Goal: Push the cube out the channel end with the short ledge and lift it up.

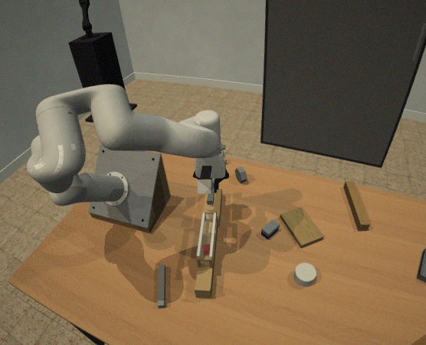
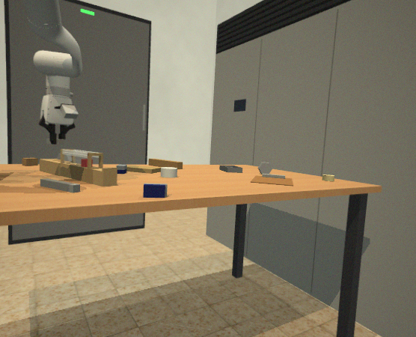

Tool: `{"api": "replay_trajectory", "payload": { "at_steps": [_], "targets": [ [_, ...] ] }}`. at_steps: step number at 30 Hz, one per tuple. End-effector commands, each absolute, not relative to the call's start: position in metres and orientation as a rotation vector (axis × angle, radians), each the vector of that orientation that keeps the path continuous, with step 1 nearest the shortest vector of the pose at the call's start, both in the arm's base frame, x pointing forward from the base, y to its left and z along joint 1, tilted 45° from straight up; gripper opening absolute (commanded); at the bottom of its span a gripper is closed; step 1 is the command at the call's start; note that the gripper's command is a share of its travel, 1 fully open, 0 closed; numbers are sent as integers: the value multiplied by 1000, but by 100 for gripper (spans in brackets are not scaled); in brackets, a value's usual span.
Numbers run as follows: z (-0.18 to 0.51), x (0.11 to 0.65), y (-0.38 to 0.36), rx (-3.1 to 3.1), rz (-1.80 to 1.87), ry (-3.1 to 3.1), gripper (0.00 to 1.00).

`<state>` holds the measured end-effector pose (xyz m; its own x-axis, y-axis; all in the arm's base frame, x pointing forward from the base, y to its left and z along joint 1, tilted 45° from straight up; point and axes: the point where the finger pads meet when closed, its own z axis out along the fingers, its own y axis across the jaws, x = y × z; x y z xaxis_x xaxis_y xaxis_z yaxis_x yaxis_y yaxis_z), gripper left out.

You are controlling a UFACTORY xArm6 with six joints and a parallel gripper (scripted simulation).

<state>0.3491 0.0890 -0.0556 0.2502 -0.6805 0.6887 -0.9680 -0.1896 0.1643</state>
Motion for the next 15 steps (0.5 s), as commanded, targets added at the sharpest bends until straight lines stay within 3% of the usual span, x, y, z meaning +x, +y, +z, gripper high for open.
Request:
{"api": "replay_trajectory", "payload": {
  "at_steps": [1, 15],
  "targets": [
    [-72, 348, 70, 1956, 650, -1499, 0],
    [-85, 349, 57, 1956, 650, -1499, 0]
  ]
}}
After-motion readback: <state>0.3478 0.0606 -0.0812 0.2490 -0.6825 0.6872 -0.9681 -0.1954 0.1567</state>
